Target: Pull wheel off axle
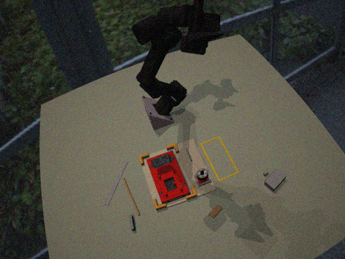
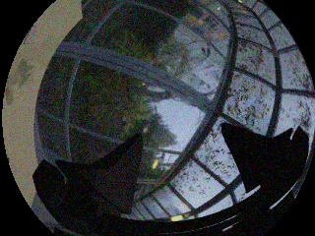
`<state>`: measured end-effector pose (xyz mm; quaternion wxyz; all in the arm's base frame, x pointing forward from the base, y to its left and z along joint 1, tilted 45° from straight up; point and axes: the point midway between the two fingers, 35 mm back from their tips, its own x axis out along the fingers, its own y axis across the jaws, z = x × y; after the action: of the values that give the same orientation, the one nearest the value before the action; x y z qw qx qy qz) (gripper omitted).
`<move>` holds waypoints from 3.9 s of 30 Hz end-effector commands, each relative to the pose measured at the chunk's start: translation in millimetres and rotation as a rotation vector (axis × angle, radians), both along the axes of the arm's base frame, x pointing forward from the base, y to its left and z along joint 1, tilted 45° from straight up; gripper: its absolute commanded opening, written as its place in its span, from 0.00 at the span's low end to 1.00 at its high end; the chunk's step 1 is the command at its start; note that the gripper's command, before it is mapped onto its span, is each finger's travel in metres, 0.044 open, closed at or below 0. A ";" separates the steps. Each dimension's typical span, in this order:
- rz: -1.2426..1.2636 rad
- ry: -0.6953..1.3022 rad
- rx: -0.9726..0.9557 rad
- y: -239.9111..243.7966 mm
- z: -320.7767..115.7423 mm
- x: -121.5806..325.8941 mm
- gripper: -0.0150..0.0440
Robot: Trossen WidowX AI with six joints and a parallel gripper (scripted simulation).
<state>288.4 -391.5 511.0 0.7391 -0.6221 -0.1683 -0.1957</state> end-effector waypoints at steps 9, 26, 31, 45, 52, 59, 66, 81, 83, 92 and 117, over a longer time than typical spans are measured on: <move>-0.305 -0.114 -0.346 20.4 65.9 -77.0 0.76; -0.968 -0.319 -1.152 171.4 178.6 -219.2 0.76; -1.136 -0.382 -1.366 227.1 193.6 -237.1 0.76; -1.619 -0.547 -2.215 431.4 192.5 -209.3 0.76; -1.677 -0.538 -2.588 486.6 162.7 -151.1 0.76; -1.655 -0.690 -2.981 529.8 115.2 -83.9 0.76; -1.424 -1.048 -3.378 547.5 36.1 -12.9 0.76; -0.462 -1.779 -3.708 484.5 -129.1 101.9 0.76; -0.292 -1.921 -3.662 470.3 -156.1 112.2 0.76; 0.297 -2.378 -3.204 390.9 -276.9 126.0 0.76; 0.171 -2.233 -2.636 276.7 -406.0 62.2 0.76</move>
<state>354.3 -114.6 107.9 0.6857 0.3207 0.6220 0.2003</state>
